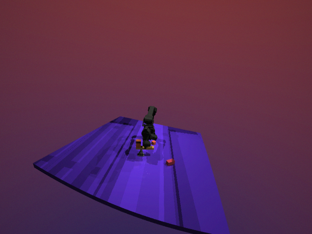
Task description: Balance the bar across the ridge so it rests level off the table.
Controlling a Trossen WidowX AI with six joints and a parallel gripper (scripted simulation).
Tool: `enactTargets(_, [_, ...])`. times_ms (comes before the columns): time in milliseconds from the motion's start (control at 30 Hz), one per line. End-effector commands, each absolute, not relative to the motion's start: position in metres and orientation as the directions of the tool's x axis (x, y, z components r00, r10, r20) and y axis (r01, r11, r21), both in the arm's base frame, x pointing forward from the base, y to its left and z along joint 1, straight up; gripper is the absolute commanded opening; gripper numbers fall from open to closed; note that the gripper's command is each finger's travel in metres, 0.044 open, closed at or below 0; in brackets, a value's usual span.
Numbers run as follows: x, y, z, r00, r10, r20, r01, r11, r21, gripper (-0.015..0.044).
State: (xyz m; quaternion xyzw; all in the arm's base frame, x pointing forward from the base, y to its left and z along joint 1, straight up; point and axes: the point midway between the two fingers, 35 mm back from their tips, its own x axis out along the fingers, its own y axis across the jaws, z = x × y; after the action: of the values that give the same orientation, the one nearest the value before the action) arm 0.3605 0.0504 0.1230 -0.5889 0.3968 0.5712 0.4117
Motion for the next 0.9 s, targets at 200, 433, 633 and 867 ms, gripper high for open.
enactTargets(200, [0.3607, 0.0504, 0.1225, 0.034, 0.005, -0.999, -0.938, -0.344, -0.034, 0.0])
enactTargets(433, [0.3608, 0.0504, 0.1219, 0.034, 0.005, -0.999, -0.938, -0.344, -0.034, 0.0])
enactTargets(633, [0.3608, 0.0504, 0.1213, 0.034, 0.005, -0.999, -0.938, -0.344, -0.034, 0.0])
enactTargets(867, [0.3608, 0.0504, 0.1208, 0.034, 0.005, -0.999, -0.938, -0.344, -0.034, 0.0])
